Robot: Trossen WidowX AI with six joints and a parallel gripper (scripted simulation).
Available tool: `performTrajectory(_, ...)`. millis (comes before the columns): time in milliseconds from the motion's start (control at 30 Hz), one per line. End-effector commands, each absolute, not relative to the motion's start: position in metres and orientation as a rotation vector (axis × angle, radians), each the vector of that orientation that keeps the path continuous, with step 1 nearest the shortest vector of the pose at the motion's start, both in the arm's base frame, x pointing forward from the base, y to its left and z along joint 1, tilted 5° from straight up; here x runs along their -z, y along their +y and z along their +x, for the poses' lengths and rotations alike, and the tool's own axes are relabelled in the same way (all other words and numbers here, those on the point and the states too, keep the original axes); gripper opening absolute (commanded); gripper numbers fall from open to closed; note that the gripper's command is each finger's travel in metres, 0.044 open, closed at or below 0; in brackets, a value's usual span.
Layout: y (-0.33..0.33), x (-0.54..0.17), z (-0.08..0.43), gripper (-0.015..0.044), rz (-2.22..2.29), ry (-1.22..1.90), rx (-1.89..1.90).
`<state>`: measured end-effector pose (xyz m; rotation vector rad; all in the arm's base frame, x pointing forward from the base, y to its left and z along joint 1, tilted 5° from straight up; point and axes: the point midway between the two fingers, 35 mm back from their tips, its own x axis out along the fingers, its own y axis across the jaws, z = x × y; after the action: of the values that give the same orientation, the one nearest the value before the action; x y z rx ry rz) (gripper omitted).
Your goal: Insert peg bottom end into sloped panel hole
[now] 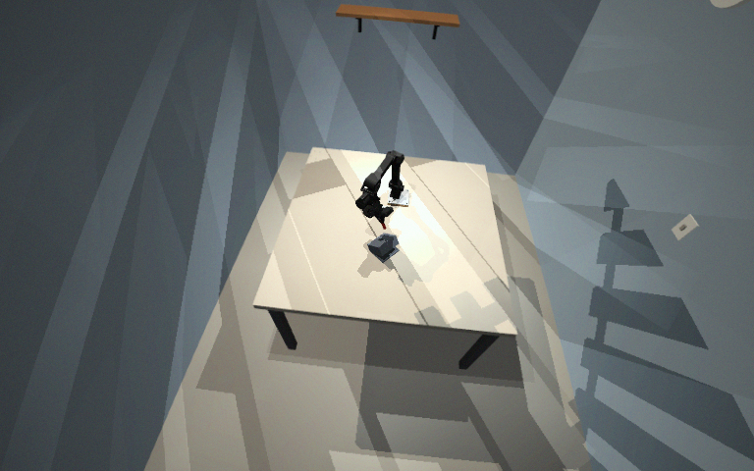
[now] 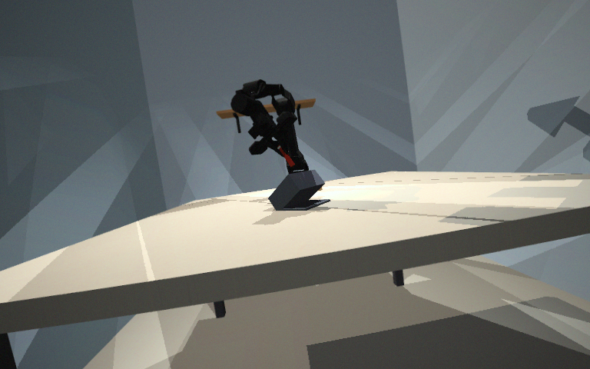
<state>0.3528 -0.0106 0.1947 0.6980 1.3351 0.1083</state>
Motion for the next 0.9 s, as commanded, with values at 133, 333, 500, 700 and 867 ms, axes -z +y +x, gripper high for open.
performTrajectory(133,-0.022,-0.198,0.354,0.0,0.735,1.313,-0.112)
performTrajectory(333,-0.03,-0.2,0.355,0.0,0.759,1.295,-0.111)
performTrajectory(500,-0.037,-0.202,0.355,0.0,0.78,1.279,-0.109)
performTrajectory(700,-0.046,-0.204,0.355,0.0,0.803,1.259,-0.107)
performTrajectory(867,-0.048,-0.203,0.356,0.0,0.812,1.251,-0.107)
